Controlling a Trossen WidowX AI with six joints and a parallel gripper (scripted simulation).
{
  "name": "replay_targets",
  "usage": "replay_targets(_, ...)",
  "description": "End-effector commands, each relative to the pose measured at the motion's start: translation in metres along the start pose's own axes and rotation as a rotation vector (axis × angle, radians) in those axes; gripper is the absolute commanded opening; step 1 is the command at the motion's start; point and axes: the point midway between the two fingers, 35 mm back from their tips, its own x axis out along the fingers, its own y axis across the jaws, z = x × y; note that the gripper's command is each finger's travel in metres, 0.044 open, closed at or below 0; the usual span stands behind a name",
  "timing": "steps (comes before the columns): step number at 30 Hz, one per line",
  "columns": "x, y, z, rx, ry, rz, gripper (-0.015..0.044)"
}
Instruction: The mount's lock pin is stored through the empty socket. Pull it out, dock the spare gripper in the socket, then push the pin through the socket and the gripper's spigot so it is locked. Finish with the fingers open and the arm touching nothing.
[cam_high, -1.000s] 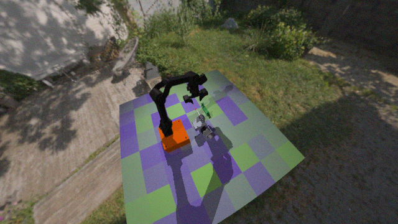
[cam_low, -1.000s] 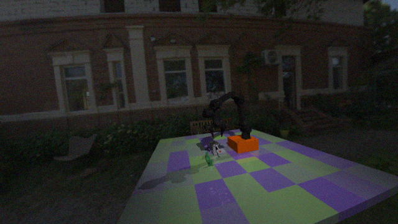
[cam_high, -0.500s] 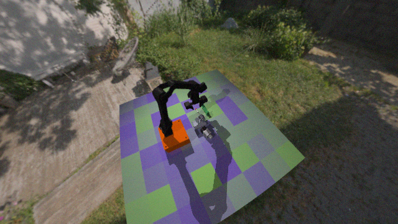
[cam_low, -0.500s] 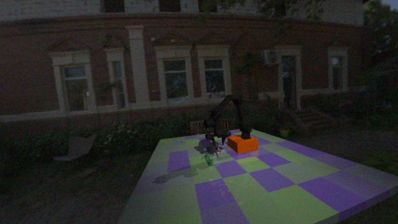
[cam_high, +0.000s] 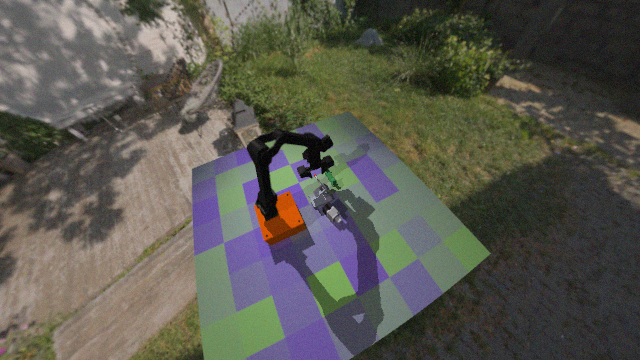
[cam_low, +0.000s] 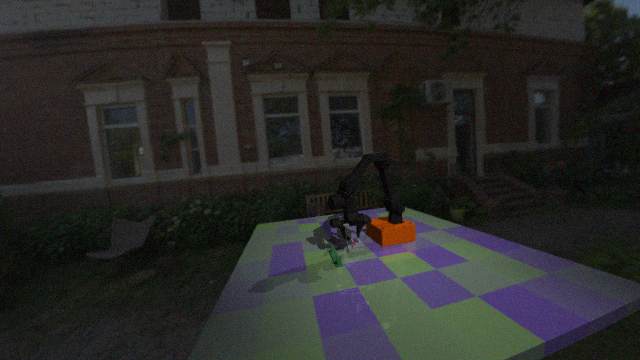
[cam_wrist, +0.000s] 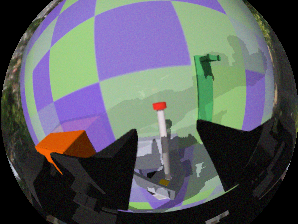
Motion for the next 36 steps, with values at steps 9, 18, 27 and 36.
replay_targets(9,0.022,0.002,-0.002,-0.004,0.006,0.005,0.0300)
replay_targets(18,0.036,0.004,-0.002,-0.004,0.006,0.005,0.0300)
replay_targets(27,0.040,0.005,-0.003,-0.004,0.006,0.005,0.0274)
replay_targets(36,0.040,0.005,-0.003,-0.004,0.006,0.005,0.0037)
